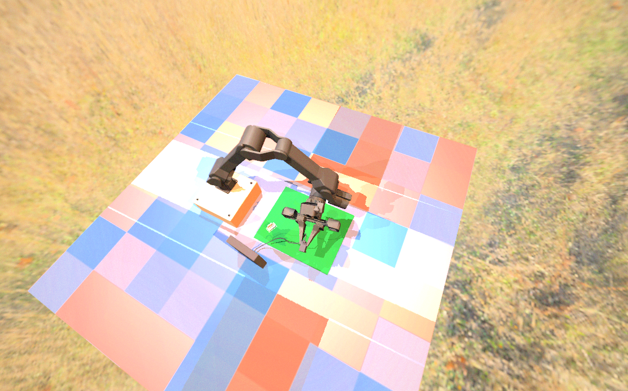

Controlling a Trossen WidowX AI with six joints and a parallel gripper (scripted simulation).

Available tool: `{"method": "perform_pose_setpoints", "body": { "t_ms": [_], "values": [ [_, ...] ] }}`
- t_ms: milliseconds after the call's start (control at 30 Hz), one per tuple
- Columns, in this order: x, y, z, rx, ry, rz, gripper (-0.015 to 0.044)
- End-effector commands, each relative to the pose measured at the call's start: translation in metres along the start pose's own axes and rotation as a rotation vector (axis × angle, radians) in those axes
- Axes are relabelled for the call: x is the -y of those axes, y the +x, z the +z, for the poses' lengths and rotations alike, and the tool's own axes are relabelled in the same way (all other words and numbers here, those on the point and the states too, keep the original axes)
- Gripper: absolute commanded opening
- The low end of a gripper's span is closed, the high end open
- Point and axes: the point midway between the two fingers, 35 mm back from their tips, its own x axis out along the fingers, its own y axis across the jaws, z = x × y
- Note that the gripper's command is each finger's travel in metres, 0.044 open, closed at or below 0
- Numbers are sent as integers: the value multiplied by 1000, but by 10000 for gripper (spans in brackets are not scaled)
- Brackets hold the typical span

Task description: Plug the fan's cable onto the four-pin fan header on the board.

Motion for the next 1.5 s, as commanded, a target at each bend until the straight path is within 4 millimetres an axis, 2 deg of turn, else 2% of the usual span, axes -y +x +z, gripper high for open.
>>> {"method": "perform_pose_setpoints", "body": {
  "t_ms": [0, 1467],
  "values": [
    [0, 1, -4, 1, -6, 0, 0],
    [0, 9, -41, 1, -6, 0, 0]
  ]
}}
